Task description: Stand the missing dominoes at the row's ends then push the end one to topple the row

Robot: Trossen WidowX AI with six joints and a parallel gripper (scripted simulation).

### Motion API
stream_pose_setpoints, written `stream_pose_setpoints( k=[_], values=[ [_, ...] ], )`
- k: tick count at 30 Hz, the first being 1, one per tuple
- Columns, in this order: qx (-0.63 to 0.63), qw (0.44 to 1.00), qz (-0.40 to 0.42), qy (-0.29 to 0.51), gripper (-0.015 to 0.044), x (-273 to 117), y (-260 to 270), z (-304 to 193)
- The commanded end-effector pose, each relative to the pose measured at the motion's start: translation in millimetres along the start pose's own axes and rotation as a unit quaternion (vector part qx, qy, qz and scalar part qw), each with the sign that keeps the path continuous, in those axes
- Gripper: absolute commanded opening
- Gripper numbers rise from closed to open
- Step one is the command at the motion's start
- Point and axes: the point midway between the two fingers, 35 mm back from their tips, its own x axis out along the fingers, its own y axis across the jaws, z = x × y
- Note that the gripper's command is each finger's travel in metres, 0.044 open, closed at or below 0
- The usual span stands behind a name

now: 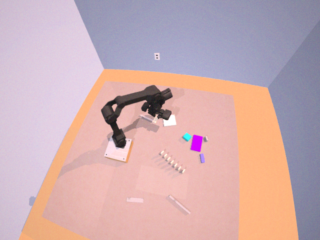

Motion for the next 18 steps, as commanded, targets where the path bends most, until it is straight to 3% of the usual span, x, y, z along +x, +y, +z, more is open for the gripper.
stream_pose_setpoints(
  k=[1, 9, 18],
  values=[
    [-0.082, 0.997, -0.002, -0.001, 0.0107, -2, 3, 7],
    [-0.081, 0.997, -0.002, -0.002, 0.0107, -1, 2, 7],
    [-0.028, 0.995, 0.008, -0.091, 0.0107, 26, -12, 31]
  ],
)
